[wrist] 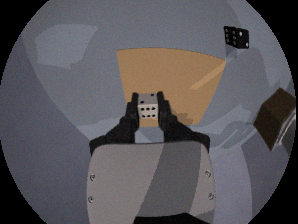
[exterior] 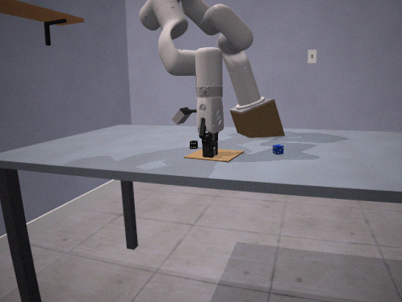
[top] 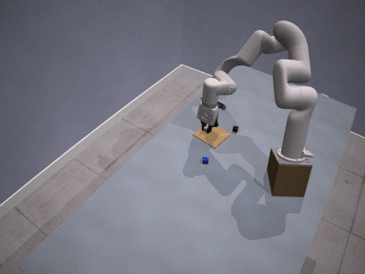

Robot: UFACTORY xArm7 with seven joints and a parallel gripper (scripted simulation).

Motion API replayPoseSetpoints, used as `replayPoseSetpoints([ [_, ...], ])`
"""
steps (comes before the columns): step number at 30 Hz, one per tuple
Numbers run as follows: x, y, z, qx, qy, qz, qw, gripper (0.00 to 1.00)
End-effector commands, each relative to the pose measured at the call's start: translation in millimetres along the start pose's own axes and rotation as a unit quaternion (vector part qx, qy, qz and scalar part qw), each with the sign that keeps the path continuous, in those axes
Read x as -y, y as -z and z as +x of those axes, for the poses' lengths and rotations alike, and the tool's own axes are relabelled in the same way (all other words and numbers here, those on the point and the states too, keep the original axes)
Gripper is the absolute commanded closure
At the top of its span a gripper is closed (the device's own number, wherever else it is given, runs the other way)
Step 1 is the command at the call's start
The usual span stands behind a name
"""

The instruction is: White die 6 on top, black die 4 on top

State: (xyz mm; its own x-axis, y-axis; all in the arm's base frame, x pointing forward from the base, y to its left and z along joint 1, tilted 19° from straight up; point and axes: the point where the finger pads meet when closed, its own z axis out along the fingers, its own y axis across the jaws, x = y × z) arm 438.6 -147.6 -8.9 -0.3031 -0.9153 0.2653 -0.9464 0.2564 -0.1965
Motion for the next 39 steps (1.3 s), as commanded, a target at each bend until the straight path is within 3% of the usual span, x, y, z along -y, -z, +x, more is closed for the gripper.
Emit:
replayPoseSetpoints([
  [1,1,1,-1,0.000,0.000,0.002,1.000,0.75],
  [13,1,1,-1,0.000,0.000,0.002,1.000,0.58],
  [26,1,2,-1,0.000,0.000,0.002,1.000,0.58],
  [33,1,15,-1,0.000,0.000,0.002,1.000,0.58],
  [39,1,48,0,0.000,0.000,0.002,1.000,0.58],
])
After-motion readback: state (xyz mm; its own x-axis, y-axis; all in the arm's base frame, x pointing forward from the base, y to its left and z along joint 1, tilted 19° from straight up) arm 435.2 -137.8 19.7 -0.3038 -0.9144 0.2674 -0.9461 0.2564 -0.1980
